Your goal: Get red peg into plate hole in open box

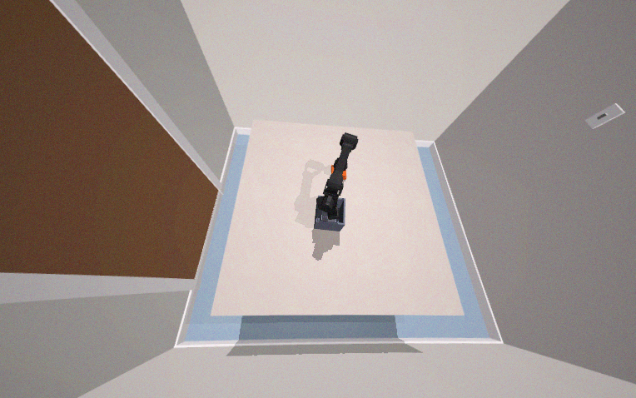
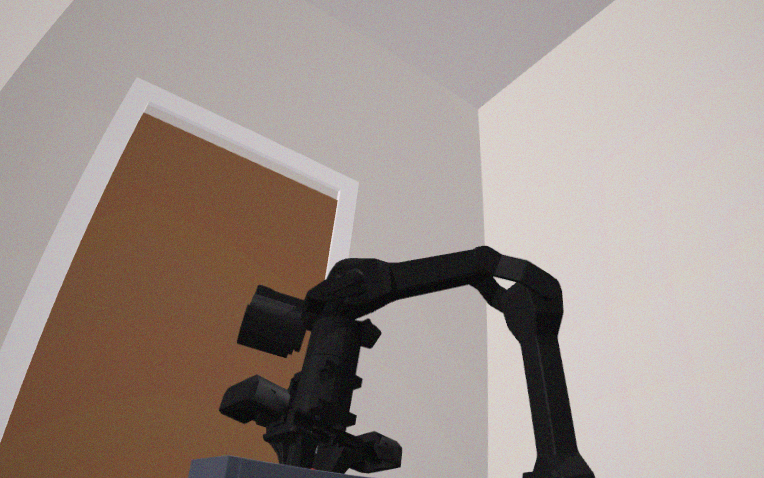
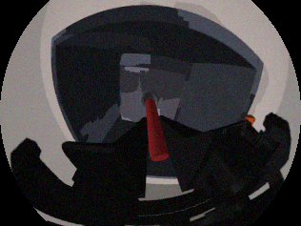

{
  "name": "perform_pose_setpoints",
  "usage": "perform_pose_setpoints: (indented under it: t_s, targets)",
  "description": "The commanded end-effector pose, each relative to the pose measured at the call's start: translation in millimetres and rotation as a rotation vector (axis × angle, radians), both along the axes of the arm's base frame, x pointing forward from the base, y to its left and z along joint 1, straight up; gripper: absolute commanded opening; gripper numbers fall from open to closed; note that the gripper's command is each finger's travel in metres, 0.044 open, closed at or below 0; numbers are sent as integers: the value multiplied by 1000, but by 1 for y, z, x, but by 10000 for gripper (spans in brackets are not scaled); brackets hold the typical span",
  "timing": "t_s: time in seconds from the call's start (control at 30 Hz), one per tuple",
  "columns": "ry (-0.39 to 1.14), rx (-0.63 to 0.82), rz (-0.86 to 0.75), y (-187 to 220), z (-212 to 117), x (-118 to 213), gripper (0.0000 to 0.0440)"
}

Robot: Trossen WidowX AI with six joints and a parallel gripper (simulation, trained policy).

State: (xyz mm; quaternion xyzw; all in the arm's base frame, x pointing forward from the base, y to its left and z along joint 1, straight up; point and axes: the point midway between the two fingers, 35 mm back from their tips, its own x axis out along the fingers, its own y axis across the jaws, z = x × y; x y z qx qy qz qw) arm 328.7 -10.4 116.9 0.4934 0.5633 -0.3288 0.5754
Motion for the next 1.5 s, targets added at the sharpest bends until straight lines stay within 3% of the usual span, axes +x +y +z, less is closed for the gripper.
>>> perform_pose_setpoints:
  t_s: [0.0, 0.2, 0.33, 0.43, 1.47]
  targets:
    - [20, 8, 25, 2, -14, 1, 0]
    - [26, 0, 53, 3, -28, 5, 3]
    - [45, -1, 68, 4, -36, 4, 107]
    - [59, 4, 75, 5, -38, 3, 146]
    - [-76, 216, 98, -5, 25, 43, 126]
